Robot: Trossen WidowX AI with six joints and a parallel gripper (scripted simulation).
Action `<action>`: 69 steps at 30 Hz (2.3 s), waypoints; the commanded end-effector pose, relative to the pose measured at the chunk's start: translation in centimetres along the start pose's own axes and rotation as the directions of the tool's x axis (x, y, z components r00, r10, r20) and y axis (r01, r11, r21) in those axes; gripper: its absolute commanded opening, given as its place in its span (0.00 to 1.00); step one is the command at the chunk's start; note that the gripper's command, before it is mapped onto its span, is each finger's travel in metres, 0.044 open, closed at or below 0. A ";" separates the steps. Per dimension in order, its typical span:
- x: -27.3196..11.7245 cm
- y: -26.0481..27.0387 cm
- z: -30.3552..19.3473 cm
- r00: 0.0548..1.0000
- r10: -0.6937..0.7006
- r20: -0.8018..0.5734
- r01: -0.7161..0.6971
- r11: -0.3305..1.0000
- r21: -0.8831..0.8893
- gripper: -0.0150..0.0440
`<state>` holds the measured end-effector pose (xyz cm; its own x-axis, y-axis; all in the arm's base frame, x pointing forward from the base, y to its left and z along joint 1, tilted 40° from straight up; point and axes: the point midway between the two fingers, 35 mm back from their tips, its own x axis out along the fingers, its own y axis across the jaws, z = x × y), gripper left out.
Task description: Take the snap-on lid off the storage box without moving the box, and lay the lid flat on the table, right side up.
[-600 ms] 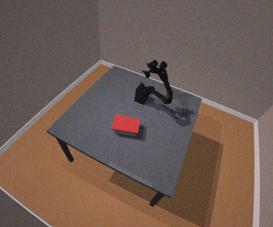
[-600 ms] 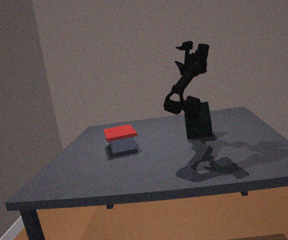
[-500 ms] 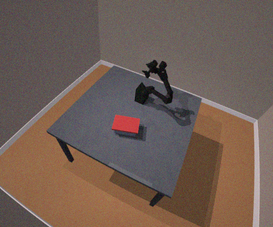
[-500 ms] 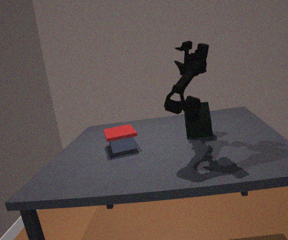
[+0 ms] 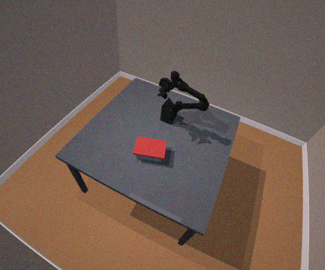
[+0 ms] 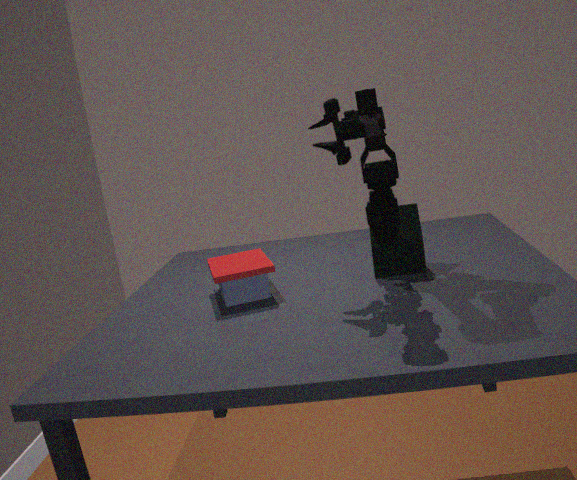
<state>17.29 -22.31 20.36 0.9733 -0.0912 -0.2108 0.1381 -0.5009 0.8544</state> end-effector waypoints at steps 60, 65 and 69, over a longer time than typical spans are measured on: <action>16.0 -26.2 -13.2 0.644 -0.529 -0.552 0.478 0.842 -0.249 0.65; 16.5 -26.6 -13.6 0.644 -0.530 -0.551 0.479 0.842 -0.250 0.65; 17.0 -26.9 -14.0 0.644 -0.530 -0.551 0.478 0.842 -0.250 0.65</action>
<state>32.22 1.39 0.59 0.6535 0.6832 -0.3259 0.6278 -0.2487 0.7376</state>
